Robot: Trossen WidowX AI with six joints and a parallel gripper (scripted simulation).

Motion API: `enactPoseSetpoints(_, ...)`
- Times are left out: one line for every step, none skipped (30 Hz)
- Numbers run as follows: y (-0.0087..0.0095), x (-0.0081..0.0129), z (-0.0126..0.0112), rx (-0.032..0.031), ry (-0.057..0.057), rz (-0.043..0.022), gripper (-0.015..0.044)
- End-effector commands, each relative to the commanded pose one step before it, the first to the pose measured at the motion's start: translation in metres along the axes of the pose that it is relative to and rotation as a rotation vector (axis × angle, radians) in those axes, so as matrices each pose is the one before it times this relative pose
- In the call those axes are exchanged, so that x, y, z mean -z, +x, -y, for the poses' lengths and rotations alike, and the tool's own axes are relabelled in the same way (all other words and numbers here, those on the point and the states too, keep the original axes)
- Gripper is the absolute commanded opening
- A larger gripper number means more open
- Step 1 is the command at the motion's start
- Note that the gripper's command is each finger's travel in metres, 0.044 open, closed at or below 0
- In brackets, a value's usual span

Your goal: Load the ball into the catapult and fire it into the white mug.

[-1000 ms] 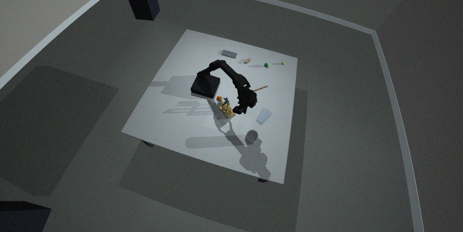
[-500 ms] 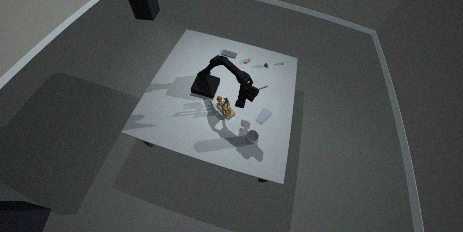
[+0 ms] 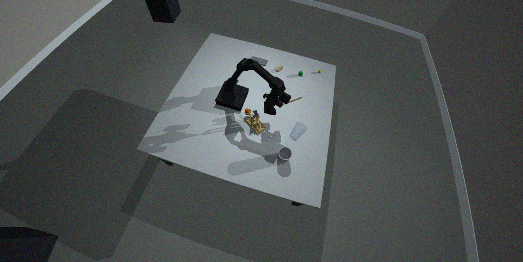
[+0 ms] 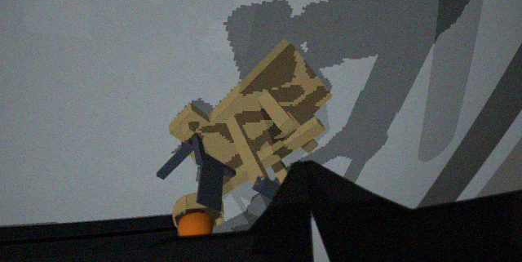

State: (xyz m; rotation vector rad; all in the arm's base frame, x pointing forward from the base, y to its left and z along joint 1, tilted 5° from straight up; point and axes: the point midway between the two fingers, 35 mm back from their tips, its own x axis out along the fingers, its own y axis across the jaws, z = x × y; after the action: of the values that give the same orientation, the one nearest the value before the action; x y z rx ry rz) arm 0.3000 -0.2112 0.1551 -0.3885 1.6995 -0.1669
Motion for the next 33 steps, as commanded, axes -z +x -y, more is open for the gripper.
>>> enactPoseSetpoints(0.00450, 0.00823, -0.01621, 0.00027, -0.0926, -0.06092, 0.0000)
enactPoseSetpoints(0.00077, 0.00190, -0.00488, 0.00115, -0.0280, -0.01647, 0.0000)
enactPoseSetpoints(0.00076, 0.00184, -0.00485, 0.00124, -0.0281, -0.01646, 0.0000)
enactPoseSetpoints(0.00076, 0.00178, -0.00481, 0.00133, -0.0283, -0.01646, 0.0000)
enactPoseSetpoints(0.00075, 0.00172, -0.00478, 0.00141, -0.0284, -0.01646, 0.0000)
enactPoseSetpoints(0.00075, 0.00165, -0.00474, 0.00150, -0.0285, -0.01645, 0.0000)
enactPoseSetpoints(0.00075, 0.00159, -0.00471, 0.00159, -0.0286, -0.01647, 0.0000)
enactPoseSetpoints(0.00074, 0.00153, -0.00468, 0.00167, -0.0287, -0.01649, 0.0000)
enactPoseSetpoints(0.00074, 0.00147, -0.00464, 0.00176, -0.0288, -0.01650, 0.0000)
enactPoseSetpoints(0.00074, 0.00141, -0.00460, 0.00184, -0.0289, -0.01652, 0.0000)
enactPoseSetpoints(0.00073, 0.00135, -0.00456, 0.00192, -0.0290, -0.01655, 0.0000)
enactPoseSetpoints(0.00073, 0.00129, -0.00452, 0.00200, -0.0290, -0.01657, 0.0000)
enactPoseSetpoints(0.00073, 0.00123, -0.00448, 0.00208, -0.0291, -0.01661, 0.0000)
enactPoseSetpoints(0.00073, 0.00117, -0.00444, 0.00216, -0.0292, -0.01664, 0.0000)
enactPoseSetpoints(0.00073, 0.00111, -0.00439, 0.00224, -0.0293, -0.01668, 0.0000)
enactPoseSetpoints(0.00072, 0.00106, -0.00434, 0.00231, -0.0293, -0.01671, 0.0000)
enactPoseSetpoints(0.00072, 0.00100, -0.00430, 0.00238, -0.0294, -0.01678, 0.0000)
enactPoseSetpoints(0.00072, 0.00094, -0.00426, 0.00245, -0.0294, -0.01683, 0.0000)
enactPoseSetpoints(0.00072, 0.00089, -0.00421, 0.00251, -0.0295, -0.01687, 0.0000)
enactPoseSetpoints(0.00058, 0.00067, -0.00339, 0.00208, -0.0240, -0.01375, 0.0000)
enactPoseSetpoints(0.00035, 0.00037, -0.00202, 0.00127, -0.0144, -0.00827, 0.0000)
enactPoseSetpoints(0.00012, 0.00012, -0.00067, 0.00043, -0.0048, -0.00276, 0.0000)
enactPoseSetpoints(0.00000, 0.00000, 0.00000, 0.00000, 0.0000, 0.00000, 0.0000)
enactPoseSetpoints(0.00000, 0.00000, 0.00000, 0.00000, 0.0000, 0.00000, 0.0000)
enactPoseSetpoints(0.00017, -0.00021, 0.00003, 0.00000, 0.0000, 0.00000, 0.0000)
enactPoseSetpoints(0.00051, -0.00064, 0.00009, 0.00000, 0.0000, 0.00001, 0.0000)
enactPoseSetpoints(0.00068, -0.00084, 0.00012, 0.00000, 0.0000, 0.00001, 0.0000)
enactPoseSetpoints(0.00099, -0.00122, 0.00017, 0.00001, 0.0000, 0.00002, 0.0000)
enactPoseSetpoints(0.00104, -0.00128, 0.00017, 0.00001, 0.0000, 0.00002, 0.0000)
enactPoseSetpoints(0.00104, -0.00128, 0.00016, 0.00001, 0.0000, 0.00002, 0.0000)
enactPoseSetpoints(0.00105, -0.00128, 0.00015, 0.00001, 0.0000, 0.00002, 0.0000)
enactPoseSetpoints(0.00105, -0.00128, 0.00015, 0.00000, 0.0000, 0.00002, 0.0000)
enactPoseSetpoints(0.00105, -0.00127, 0.00014, 0.00000, 0.0000, 0.00002, 0.0000)
